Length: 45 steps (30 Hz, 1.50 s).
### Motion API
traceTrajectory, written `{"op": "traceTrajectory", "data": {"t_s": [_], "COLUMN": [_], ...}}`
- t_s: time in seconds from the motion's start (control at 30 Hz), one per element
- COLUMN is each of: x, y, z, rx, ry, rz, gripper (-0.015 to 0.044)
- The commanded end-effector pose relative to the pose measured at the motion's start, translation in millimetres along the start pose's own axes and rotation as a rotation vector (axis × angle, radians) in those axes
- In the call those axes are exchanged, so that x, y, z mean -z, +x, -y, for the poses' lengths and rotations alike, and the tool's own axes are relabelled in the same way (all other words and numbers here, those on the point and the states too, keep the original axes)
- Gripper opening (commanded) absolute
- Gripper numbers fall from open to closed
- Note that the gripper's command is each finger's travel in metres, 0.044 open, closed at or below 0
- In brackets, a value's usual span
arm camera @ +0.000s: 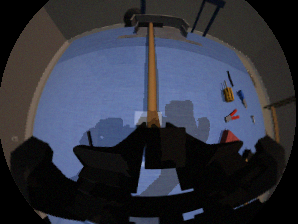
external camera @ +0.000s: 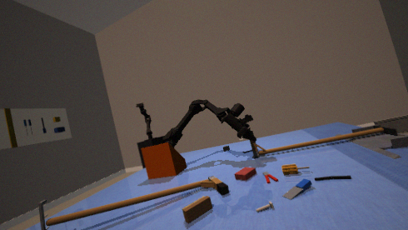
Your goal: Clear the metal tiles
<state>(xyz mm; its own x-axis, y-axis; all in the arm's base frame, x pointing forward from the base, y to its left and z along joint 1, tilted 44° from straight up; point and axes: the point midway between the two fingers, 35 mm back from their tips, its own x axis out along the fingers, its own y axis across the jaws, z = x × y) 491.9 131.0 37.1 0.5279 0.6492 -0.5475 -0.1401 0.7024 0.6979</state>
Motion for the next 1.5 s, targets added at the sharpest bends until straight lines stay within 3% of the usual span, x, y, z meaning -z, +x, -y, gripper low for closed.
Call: {"op": "traceTrajectory", "data": {"t_s": [0.0, 0.47, 1.47], "x": [-10, -25, -15], "y": [3, 15, 9], "z": [-2, 1, 1], "rx": [0.000, -0.001, 0.000], "ry": [-0.004, -0.005, -0.002], "rz": [0.014, 0.014, 0.008], "gripper": [0.0000, 0.0000, 0.0000]}}
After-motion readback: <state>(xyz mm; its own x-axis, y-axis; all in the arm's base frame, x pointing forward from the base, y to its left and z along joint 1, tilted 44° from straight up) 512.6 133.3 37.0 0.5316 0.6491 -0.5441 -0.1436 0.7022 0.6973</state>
